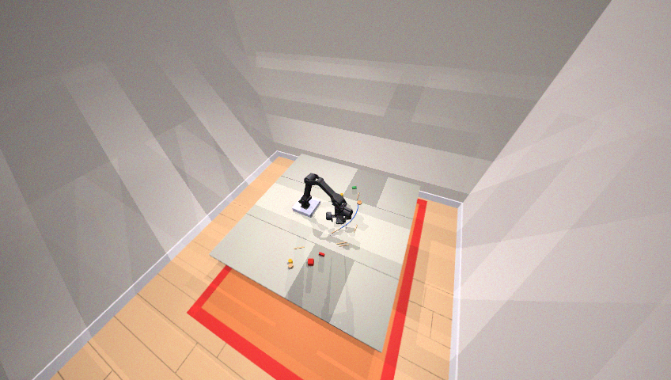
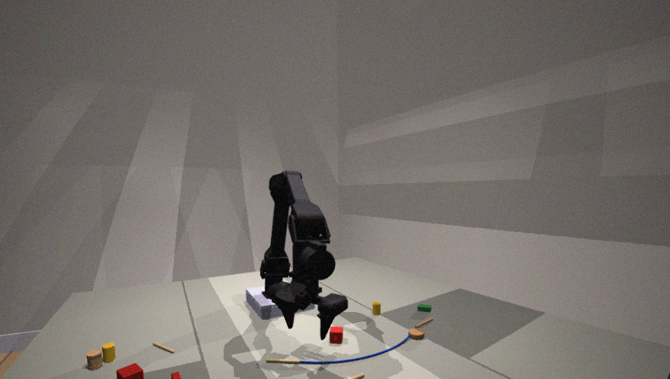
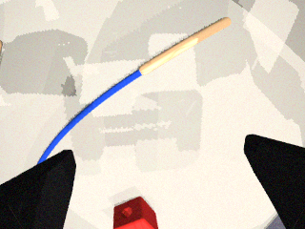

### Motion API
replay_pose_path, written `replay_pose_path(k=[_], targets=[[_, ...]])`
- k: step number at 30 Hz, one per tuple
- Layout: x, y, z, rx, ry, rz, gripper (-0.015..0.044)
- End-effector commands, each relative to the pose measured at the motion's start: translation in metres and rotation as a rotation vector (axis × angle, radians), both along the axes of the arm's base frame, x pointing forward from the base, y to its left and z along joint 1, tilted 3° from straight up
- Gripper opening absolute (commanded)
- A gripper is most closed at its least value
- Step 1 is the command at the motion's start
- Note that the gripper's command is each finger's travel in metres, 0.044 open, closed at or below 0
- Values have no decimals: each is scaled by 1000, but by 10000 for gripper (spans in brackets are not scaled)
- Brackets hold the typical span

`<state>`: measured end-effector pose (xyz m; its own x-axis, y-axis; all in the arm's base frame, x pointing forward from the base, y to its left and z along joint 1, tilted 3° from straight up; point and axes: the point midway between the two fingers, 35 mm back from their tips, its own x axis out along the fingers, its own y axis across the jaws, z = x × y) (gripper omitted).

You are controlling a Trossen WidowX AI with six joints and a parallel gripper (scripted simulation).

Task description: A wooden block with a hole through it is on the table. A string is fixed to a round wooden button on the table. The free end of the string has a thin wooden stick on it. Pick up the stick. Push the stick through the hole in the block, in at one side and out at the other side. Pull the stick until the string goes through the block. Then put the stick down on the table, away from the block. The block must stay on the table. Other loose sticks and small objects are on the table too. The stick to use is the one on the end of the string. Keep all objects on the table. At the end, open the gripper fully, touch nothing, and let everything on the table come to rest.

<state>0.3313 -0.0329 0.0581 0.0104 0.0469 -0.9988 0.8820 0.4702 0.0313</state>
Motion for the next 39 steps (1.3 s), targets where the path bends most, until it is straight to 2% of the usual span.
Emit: replay_pose_path(k=[1, 4, 20, 32, 39], targets=[[15, -30, 6, 21, 22, -926, 440], [15, -33, 6, 24, 28, -1055, 440], [15, -33, 6, 24, 28, -1056, 440], [15, -33, 6, 24, 28, -1056, 125], [15, -33, 6, 24, 28, -1056, 120]])
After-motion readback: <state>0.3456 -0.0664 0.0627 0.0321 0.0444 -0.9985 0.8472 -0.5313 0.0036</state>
